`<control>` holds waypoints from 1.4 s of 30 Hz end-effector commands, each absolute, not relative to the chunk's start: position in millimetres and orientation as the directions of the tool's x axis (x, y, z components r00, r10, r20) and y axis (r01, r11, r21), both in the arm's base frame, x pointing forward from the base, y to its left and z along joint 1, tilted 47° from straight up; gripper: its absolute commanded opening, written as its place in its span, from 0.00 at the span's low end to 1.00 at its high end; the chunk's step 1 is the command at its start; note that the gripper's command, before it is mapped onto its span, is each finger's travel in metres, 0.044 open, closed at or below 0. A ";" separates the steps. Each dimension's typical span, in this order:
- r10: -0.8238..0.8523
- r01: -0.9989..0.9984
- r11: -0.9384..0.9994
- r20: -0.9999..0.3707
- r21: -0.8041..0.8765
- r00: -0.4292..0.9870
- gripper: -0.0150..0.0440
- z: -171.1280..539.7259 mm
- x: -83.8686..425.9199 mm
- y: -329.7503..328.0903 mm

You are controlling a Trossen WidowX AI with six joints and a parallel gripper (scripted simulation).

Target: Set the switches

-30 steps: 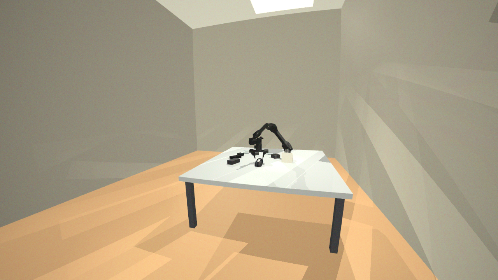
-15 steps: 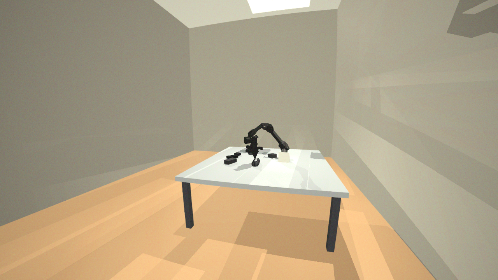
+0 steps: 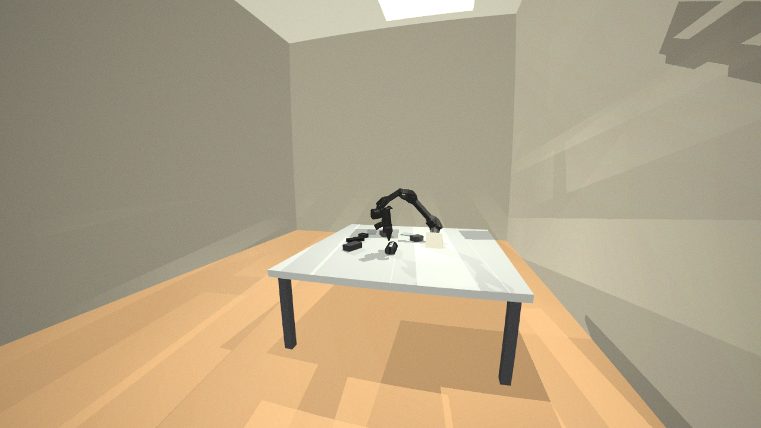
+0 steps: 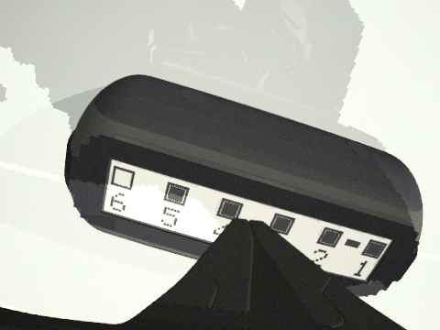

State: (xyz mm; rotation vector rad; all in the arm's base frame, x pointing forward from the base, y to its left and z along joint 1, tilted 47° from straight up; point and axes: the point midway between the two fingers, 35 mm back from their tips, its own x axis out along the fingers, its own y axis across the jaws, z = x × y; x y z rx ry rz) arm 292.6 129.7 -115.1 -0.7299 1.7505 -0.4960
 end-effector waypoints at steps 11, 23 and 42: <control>-0.681 -0.834 0.512 -0.688 -0.206 -0.248 0.25 -113.8 298.3 134.6; -0.670 -0.946 0.101 -0.682 0.307 -0.293 0.25 -110.3 303.8 138.1; -0.649 -0.325 -0.584 -0.669 0.744 -0.363 0.25 -103.7 310.8 142.7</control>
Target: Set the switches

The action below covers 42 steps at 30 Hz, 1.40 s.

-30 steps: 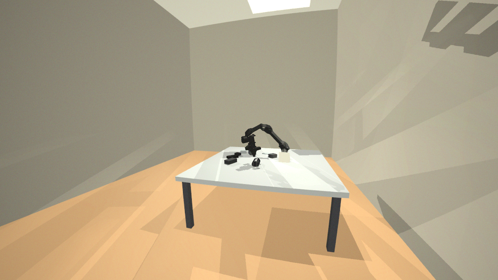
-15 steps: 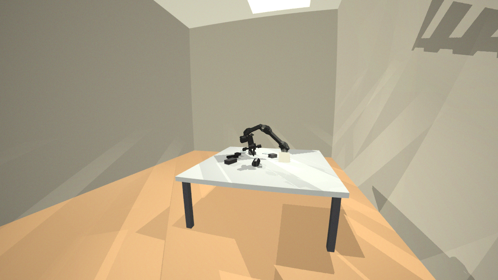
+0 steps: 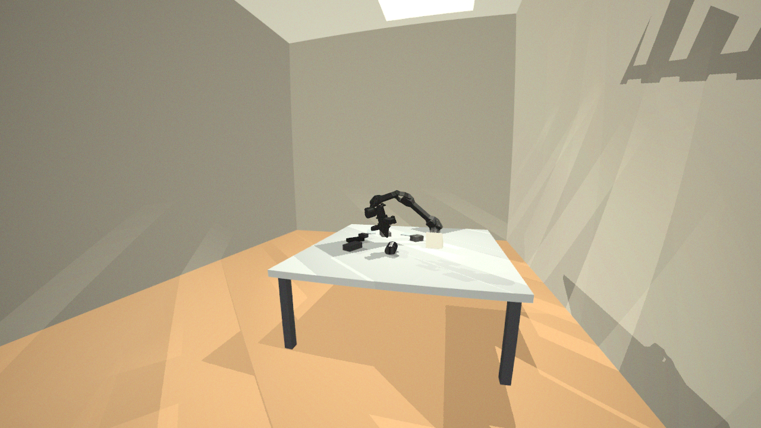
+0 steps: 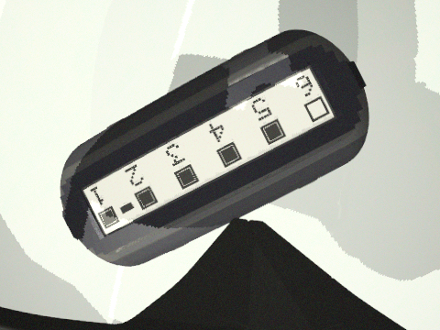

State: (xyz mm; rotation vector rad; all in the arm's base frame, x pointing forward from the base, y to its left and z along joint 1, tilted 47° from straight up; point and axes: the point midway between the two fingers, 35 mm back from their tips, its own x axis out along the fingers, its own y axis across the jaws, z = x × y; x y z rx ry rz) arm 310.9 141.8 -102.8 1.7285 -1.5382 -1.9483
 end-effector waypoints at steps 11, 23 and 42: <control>-0.644 -0.095 -0.688 -0.665 0.720 -0.379 0.25 -101.9 312.1 143.6; -0.644 -0.095 -0.688 -0.665 0.720 -0.379 0.25 -101.9 312.1 143.6; -0.660 -0.665 -0.339 -0.672 0.665 -0.335 0.92 -108.8 306.7 148.8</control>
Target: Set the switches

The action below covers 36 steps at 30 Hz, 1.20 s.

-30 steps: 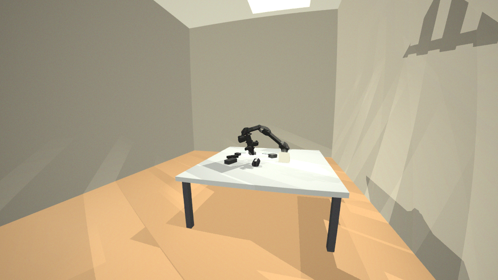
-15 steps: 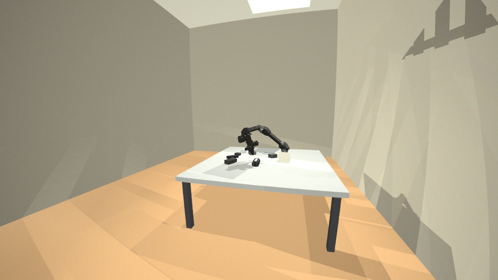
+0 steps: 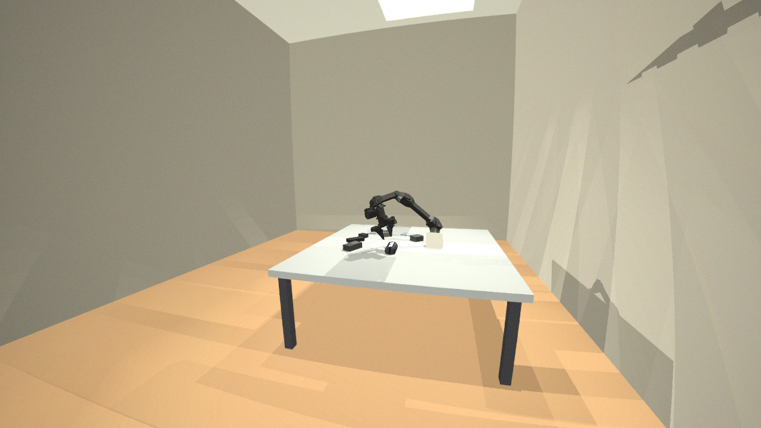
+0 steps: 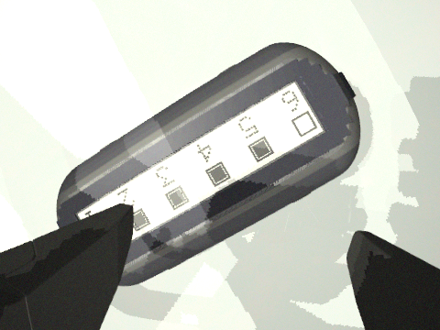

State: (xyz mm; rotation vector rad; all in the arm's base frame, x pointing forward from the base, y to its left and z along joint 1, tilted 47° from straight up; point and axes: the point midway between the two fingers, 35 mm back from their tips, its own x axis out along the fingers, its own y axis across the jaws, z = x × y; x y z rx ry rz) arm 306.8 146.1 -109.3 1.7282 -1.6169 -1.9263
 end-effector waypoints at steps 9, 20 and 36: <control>-0.671 -0.912 -0.002 -0.677 0.411 -0.303 1.00 -113.6 302.6 152.3; -0.682 -0.920 0.391 -0.682 -0.036 -0.263 1.00 -119.2 297.5 156.2; -0.694 -0.369 0.708 -0.689 -0.602 -0.207 1.00 -127.1 289.1 161.4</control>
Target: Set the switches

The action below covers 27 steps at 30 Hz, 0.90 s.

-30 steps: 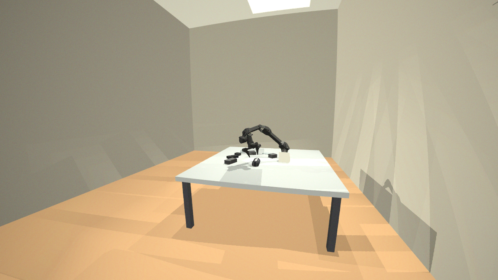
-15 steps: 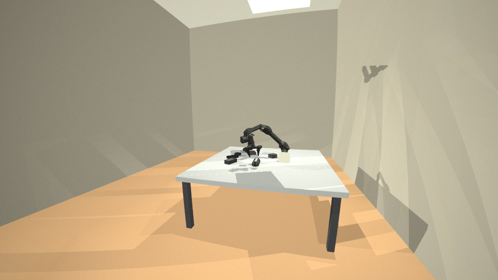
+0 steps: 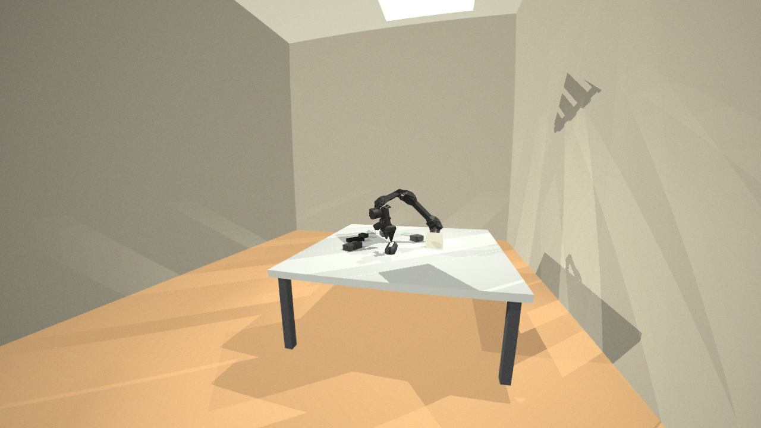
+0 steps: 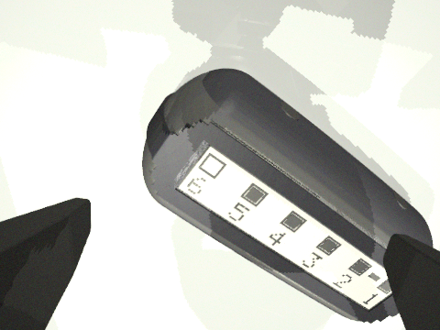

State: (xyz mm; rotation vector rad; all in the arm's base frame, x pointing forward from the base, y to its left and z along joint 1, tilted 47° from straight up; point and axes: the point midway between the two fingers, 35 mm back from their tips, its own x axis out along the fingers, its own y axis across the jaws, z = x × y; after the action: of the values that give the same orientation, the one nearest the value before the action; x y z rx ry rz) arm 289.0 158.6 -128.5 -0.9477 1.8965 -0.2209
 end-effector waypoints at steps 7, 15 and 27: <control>-0.699 -0.004 0.704 -0.692 -0.710 -0.181 1.00 -130.2 285.5 163.5; -0.703 0.417 0.592 -0.695 -0.690 -0.151 1.00 -133.7 281.3 165.7; -0.708 0.883 0.256 -0.698 -0.393 -0.106 1.00 -138.6 274.9 168.7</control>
State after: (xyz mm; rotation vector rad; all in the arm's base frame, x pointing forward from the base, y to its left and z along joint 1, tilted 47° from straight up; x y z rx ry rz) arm 274.8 165.9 -140.2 0.0906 1.1122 -1.2868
